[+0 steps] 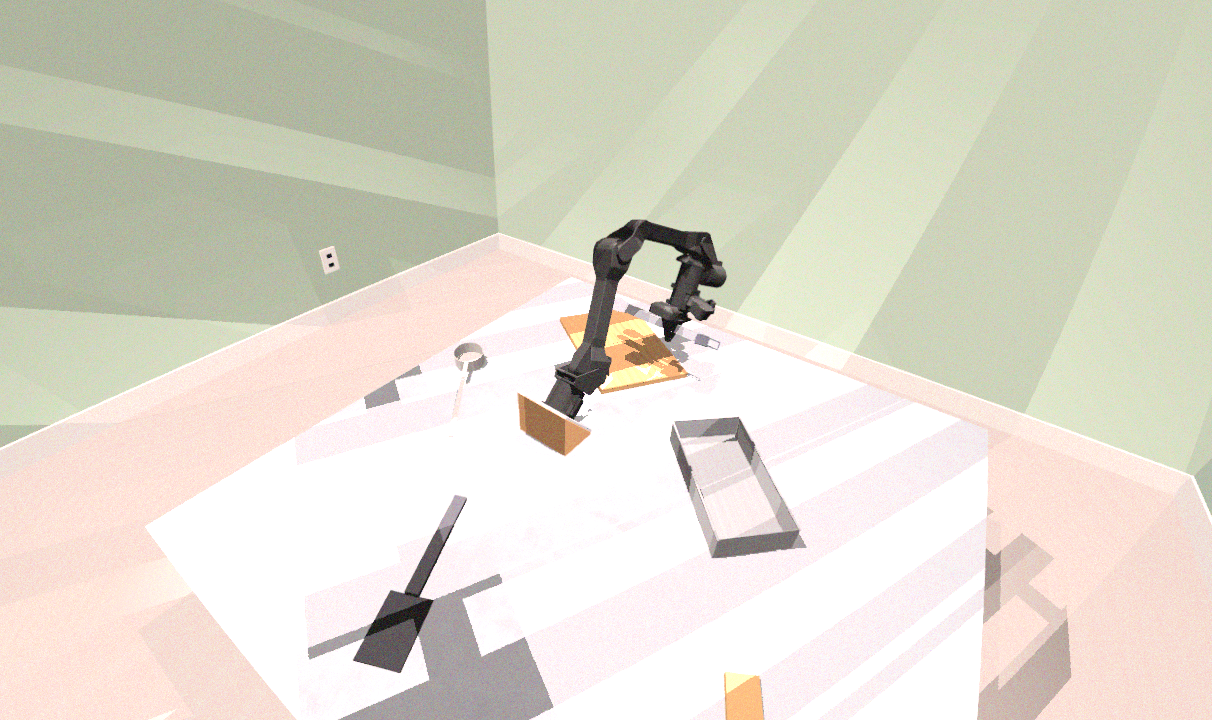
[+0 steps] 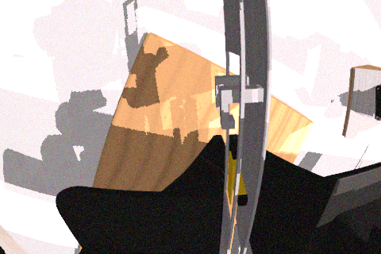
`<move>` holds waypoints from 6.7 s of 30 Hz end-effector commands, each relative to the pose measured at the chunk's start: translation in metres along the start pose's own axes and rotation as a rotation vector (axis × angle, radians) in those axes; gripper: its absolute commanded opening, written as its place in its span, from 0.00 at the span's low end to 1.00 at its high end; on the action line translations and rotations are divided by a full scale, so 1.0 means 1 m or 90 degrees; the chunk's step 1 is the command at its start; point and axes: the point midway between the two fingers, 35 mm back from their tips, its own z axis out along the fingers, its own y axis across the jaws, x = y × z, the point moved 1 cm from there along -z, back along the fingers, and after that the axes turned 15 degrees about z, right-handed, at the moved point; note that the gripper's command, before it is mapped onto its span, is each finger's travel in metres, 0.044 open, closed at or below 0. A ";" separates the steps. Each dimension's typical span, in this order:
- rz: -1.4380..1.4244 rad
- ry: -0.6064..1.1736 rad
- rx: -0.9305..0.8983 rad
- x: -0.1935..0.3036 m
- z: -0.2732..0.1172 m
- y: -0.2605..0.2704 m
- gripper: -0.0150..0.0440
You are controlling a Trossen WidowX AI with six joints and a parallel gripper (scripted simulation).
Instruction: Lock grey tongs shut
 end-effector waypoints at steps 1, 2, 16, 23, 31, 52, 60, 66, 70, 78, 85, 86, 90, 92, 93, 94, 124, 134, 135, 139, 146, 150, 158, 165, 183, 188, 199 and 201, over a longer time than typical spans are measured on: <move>0.004 -0.006 -0.007 0.010 -0.004 -0.003 0.00; 0.005 -0.007 -0.006 0.012 -0.004 -0.004 0.00; 0.029 -0.018 -0.011 0.040 -0.007 -0.013 0.00; 0.042 -0.020 -0.020 0.053 -0.010 -0.018 0.00; 0.058 -0.017 -0.037 0.067 -0.015 -0.024 0.00; 0.108 0.020 -0.091 0.099 -0.030 -0.040 0.00; 0.130 0.048 -0.112 0.110 -0.038 -0.046 0.00; 0.149 0.071 -0.126 0.117 -0.043 -0.051 0.00; 0.162 0.089 -0.134 0.122 -0.048 -0.054 0.00; 0.191 0.131 -0.148 0.131 -0.056 -0.061 0.00; 0.196 0.139 -0.150 0.133 -0.058 -0.062 0.00; 0.196 0.139 -0.150 0.133 -0.058 -0.062 0.00; 0.196 0.139 -0.150 0.133 -0.058 -0.062 0.00; 0.195 0.138 -0.146 0.133 -0.057 -0.063 0.00; 0.194 0.136 -0.142 0.132 -0.056 -0.063 0.00; 0.192 0.135 -0.136 0.131 -0.055 -0.064 0.00; 0.144 0.194 0.077 0.118 -0.020 -0.088 0.00; 0.134 0.260 0.113 0.118 -0.015 -0.091 0.00; 0.133 0.267 0.115 0.118 -0.015 -0.091 0.00; 0.131 0.297 0.120 0.118 -0.014 -0.091 0.00; 0.124 0.356 0.121 0.119 -0.014 -0.089 0.00; 0.120 0.389 0.114 0.119 -0.014 -0.088 0.00; 0.109 0.463 0.088 0.118 -0.017 -0.083 0.00; 0.098 0.528 0.051 0.117 -0.021 -0.077 0.00; 0.057 0.678 -0.106 0.107 -0.036 -0.062 0.00; 0.056 0.679 -0.108 0.107 -0.036 -0.062 0.00; 0.056 0.679 -0.108 0.107 -0.036 -0.062 0.00; 0.056 0.679 -0.108 0.107 -0.036 -0.062 0.00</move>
